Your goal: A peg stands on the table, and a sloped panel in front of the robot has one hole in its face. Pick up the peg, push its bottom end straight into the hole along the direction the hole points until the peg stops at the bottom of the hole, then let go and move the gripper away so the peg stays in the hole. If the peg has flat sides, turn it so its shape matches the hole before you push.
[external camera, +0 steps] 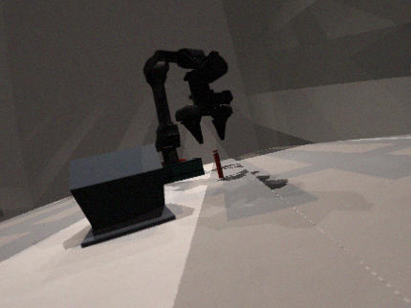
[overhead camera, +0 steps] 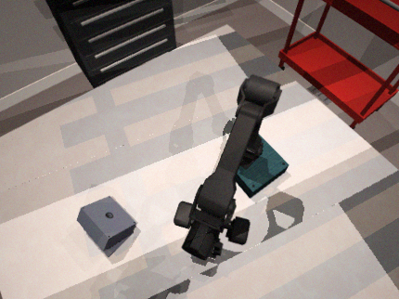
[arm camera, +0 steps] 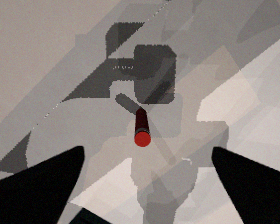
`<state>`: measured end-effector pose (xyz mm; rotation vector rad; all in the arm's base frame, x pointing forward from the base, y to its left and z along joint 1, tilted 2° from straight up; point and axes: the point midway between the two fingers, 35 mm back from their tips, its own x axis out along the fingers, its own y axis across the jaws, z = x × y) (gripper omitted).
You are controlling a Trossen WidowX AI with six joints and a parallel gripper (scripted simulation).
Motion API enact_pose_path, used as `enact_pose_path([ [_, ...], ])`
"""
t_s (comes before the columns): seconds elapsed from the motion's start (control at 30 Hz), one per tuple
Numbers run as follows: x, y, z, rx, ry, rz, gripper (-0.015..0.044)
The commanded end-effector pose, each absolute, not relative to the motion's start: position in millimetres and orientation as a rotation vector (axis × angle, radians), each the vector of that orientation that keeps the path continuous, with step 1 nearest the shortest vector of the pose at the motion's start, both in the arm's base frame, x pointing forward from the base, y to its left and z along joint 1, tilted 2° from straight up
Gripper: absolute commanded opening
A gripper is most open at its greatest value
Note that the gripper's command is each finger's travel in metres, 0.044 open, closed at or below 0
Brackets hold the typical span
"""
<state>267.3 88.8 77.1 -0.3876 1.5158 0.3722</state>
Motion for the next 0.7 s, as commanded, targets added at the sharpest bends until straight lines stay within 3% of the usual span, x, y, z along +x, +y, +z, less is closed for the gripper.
enact_pose_path([
  [0.0, 264, 91, 72, -0.411, 1.535, 0.405, 0.044],
  [0.67, 266, 91, 46, -0.411, 1.535, 0.405, 0.044],
])
